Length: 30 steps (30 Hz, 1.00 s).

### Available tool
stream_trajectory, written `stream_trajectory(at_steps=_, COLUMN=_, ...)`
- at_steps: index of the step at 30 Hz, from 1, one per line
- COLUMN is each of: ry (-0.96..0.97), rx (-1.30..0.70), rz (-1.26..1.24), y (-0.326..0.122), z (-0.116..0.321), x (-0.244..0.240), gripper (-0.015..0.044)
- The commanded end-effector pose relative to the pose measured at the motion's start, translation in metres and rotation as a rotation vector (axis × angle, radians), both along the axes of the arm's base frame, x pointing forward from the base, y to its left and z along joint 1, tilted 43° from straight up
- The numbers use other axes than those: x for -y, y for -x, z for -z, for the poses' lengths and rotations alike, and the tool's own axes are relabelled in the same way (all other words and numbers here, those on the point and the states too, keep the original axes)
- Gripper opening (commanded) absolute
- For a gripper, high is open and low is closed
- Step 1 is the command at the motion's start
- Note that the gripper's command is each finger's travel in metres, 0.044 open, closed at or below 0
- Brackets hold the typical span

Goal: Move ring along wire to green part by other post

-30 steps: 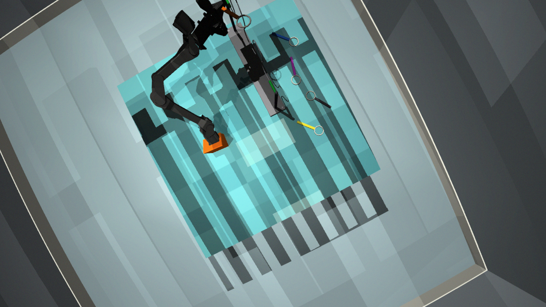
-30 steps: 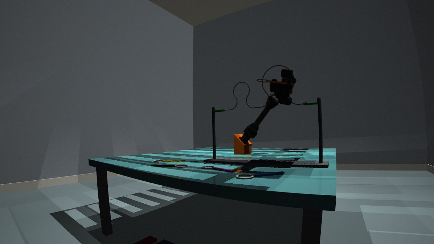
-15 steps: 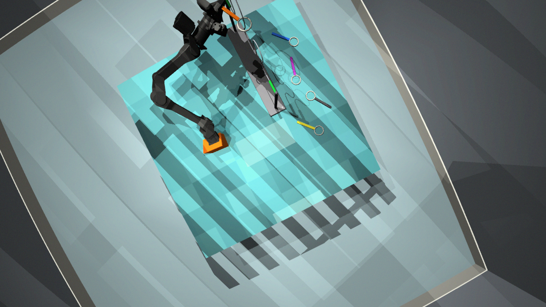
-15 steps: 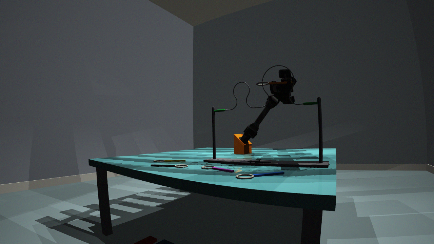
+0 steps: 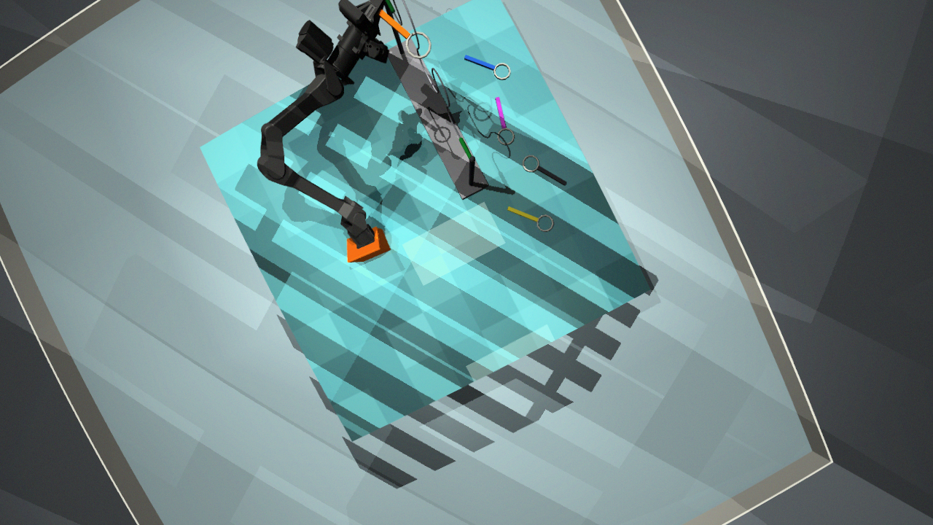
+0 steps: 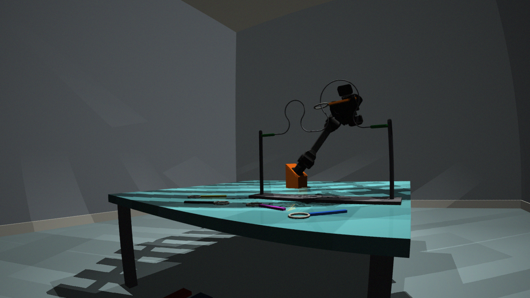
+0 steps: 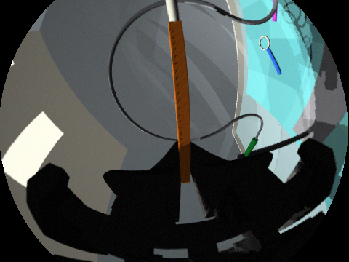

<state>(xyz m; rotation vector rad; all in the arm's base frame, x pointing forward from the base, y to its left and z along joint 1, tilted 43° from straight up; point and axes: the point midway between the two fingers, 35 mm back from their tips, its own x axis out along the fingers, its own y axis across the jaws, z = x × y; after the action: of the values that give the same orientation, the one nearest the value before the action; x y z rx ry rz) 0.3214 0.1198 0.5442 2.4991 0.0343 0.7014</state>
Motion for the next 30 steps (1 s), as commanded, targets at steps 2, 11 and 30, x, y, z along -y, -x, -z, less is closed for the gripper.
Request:
stream_trajectory(at_steps=2, ry=-0.064, rx=-0.003, rz=-0.003, y=-0.0002, z=-0.001, x=0.0024, gripper=-0.015)
stream_trajectory(at_steps=11, ry=-0.173, rx=-0.007, rz=-0.012, y=-0.0001, z=-0.003, x=0.0058, gripper=-0.015)
stream_trajectory(at_steps=30, ry=-0.318, rx=-0.011, rz=-0.024, y=0.0001, z=-0.0036, x=0.0042, gripper=-0.015)
